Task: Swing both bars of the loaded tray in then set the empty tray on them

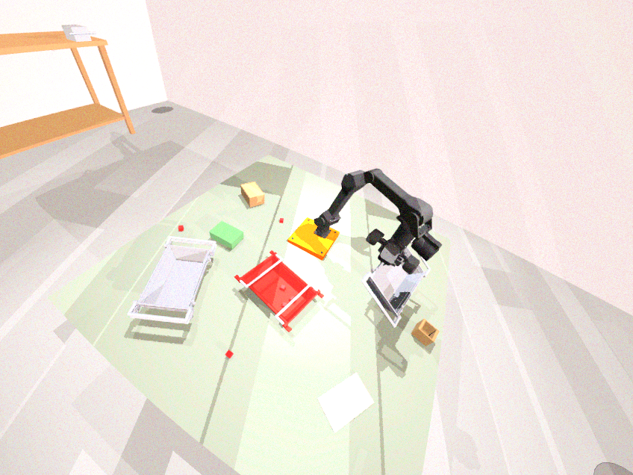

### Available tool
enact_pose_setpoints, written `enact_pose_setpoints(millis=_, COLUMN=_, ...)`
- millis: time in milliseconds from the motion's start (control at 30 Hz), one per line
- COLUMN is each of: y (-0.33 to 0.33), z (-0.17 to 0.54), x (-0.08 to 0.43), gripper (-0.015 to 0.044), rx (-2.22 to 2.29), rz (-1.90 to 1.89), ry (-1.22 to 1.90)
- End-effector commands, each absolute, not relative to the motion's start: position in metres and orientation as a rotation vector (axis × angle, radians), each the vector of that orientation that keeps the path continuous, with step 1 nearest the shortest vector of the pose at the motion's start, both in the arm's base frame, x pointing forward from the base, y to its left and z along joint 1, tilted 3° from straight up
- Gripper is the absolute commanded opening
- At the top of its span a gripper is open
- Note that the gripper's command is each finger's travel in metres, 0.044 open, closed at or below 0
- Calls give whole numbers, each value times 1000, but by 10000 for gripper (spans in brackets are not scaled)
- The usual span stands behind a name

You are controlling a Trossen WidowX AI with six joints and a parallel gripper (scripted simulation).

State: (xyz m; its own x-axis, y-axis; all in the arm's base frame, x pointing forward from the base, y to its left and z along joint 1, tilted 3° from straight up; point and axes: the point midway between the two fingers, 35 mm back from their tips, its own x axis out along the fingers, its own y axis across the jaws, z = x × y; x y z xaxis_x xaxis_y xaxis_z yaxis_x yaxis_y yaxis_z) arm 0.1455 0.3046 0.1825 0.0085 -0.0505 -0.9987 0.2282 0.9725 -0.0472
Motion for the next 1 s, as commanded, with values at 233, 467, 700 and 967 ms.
enact_pose_setpoints(millis=233, y=282, z=191, x=185, gripper=0, rx=315, rz=-354, ry=1517)
enact_pose_setpoints(millis=467, y=266, z=192, x=207, gripper=0, rx=410, rz=-446, ry=1497)
enact_pose_setpoints(millis=700, y=247, z=193, x=227, gripper=0, rx=505, rz=-538, ry=1473)
enact_pose_setpoints(millis=967, y=224, z=195, x=249, gripper=0, rx=613, rz=-643, ry=1439)
